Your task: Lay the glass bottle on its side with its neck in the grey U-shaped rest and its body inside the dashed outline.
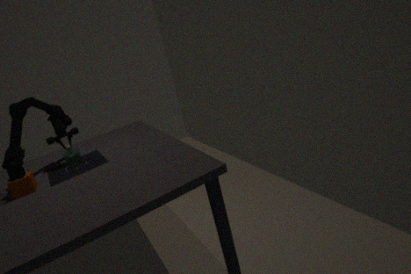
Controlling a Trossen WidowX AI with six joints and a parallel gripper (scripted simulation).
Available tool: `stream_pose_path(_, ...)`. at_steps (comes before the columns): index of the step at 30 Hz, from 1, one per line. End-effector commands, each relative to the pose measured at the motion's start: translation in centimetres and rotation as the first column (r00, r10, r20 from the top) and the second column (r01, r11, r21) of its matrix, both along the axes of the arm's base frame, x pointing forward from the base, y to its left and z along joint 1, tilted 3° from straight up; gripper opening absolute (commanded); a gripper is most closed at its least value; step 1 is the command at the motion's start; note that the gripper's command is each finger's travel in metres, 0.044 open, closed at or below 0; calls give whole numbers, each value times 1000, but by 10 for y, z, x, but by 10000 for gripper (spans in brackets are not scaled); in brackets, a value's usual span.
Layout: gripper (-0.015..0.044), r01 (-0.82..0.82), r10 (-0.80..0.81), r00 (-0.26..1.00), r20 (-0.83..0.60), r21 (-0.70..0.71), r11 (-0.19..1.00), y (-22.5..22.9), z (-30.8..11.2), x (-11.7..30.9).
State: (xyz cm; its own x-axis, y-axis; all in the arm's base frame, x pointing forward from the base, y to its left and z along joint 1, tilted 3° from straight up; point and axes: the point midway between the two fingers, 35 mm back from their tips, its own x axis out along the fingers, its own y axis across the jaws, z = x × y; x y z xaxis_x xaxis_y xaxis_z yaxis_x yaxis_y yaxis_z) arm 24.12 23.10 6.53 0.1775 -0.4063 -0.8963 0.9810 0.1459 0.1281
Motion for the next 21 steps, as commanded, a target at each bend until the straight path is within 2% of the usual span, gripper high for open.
stream_pose_path(1,118,4,-4,1000,-2,1,1000,2,-4,0)
stream_pose_path(21,118,-8,8,1000,1,0,1000,11,-15,-1)
